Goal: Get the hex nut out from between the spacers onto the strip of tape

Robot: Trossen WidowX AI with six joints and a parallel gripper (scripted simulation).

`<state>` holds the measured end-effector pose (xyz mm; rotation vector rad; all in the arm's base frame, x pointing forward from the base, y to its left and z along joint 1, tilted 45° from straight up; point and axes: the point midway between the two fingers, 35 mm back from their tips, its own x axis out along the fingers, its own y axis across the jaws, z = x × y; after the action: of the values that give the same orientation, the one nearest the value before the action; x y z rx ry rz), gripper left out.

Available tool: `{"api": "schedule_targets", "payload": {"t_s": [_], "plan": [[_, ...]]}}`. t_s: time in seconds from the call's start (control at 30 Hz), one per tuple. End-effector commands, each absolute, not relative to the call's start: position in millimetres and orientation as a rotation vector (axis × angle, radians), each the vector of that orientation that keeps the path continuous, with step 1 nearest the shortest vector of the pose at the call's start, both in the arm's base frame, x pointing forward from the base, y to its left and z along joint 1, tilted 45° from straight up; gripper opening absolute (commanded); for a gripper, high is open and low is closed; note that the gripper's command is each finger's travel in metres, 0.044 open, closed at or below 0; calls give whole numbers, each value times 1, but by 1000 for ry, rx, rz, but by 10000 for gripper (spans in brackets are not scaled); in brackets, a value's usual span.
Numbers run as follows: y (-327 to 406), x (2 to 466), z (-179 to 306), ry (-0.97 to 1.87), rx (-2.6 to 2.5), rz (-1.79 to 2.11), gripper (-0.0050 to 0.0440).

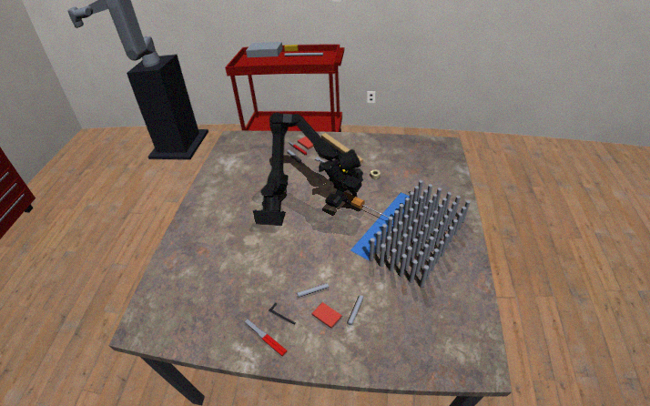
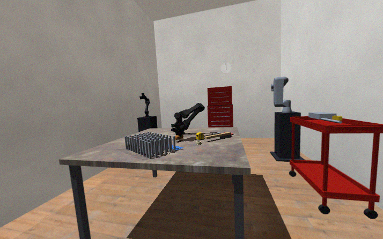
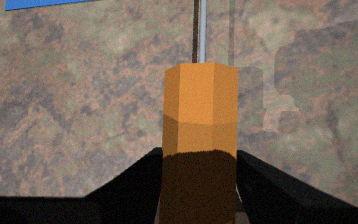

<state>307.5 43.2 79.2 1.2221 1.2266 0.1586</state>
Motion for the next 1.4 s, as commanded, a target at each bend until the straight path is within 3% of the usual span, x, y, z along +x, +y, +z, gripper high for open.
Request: {"api": "schedule_targets", "payload": {"t_s": [0.0, 1.37], "plan": [[35, 322, 86, 1188, 1209, 169, -50], [15, 371, 66, 1186, 1208, 168, -50]]}}
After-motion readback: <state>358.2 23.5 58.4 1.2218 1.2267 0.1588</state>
